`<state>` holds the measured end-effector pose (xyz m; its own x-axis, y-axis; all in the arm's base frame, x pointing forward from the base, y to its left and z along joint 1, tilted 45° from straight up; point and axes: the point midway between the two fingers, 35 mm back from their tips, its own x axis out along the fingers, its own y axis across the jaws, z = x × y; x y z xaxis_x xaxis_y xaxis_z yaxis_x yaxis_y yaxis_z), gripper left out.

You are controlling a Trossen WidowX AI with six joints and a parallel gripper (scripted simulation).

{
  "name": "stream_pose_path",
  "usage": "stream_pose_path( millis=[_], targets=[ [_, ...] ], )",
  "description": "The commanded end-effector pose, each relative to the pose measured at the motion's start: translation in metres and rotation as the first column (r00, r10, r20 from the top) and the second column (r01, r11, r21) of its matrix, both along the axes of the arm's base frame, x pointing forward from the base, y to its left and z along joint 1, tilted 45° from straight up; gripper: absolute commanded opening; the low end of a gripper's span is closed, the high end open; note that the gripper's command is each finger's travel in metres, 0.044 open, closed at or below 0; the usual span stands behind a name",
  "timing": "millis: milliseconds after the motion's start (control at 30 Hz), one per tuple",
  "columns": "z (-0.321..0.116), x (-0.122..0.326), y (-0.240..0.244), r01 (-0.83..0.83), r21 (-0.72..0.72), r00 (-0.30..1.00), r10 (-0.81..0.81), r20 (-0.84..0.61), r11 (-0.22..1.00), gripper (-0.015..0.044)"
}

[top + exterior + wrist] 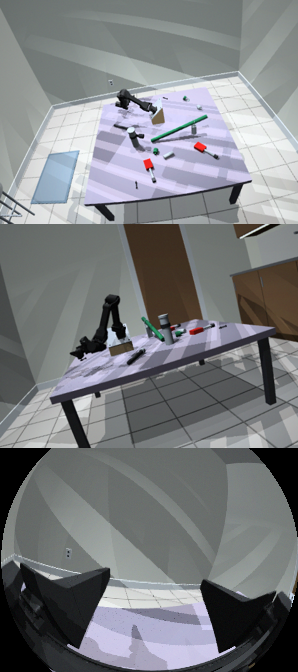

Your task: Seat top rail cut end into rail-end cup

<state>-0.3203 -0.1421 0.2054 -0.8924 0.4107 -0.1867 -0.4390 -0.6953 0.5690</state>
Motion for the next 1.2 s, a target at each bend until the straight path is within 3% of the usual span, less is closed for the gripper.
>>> stream_pose_path(
  millis=[0,300,633,900,1167],
  targets=[
    [0.015,0.018,-0.050,-0.184,0.039,0.983,0.183,0.027,0.982,0.0440],
    [0.050,0.092,-0.153,-0.578,0.143,0.816,0.572,0.087,0.803,0.0440],
    [0.086,0.215,-0.228,-0.870,0.266,0.464,0.873,0.153,0.416,0.0440],
    [0.093,0.340,-0.246,-0.932,0.363,0.108,0.963,0.248,0.011,0.0440],
    [0.086,0.469,-0.221,-0.807,0.438,-0.246,0.900,0.361,-0.396,0.0440]
  ],
)
